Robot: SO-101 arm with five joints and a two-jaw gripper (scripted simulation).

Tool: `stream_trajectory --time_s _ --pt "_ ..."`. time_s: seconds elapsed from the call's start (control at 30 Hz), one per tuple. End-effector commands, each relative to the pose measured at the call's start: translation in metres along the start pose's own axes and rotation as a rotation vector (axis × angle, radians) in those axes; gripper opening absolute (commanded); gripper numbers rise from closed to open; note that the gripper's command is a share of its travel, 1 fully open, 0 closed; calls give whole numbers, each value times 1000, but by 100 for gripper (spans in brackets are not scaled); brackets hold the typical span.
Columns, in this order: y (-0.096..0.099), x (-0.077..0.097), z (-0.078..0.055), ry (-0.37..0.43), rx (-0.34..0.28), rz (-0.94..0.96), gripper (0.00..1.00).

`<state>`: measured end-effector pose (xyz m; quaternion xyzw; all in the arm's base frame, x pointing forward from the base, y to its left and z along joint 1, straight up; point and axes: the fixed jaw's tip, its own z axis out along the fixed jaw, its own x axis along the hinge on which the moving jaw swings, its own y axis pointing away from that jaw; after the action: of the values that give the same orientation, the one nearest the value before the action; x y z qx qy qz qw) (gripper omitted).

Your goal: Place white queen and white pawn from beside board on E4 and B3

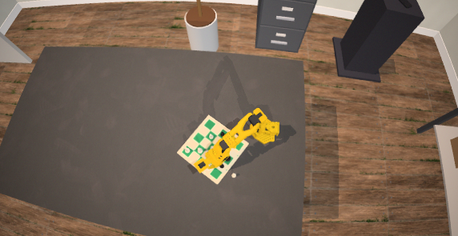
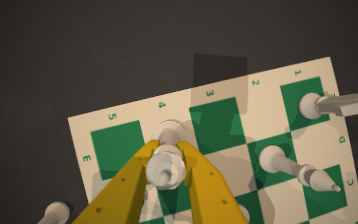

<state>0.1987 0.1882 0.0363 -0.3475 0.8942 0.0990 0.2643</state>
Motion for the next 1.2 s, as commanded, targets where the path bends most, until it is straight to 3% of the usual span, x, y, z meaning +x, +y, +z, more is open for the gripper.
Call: stream_trajectory --time_s 0.0,0.6,1.17 --pt "-2 6 3 20 4 8 0" --pt "-2 6 3 20 4 8 11" --pt "2 6 3 20 -5 8 12"
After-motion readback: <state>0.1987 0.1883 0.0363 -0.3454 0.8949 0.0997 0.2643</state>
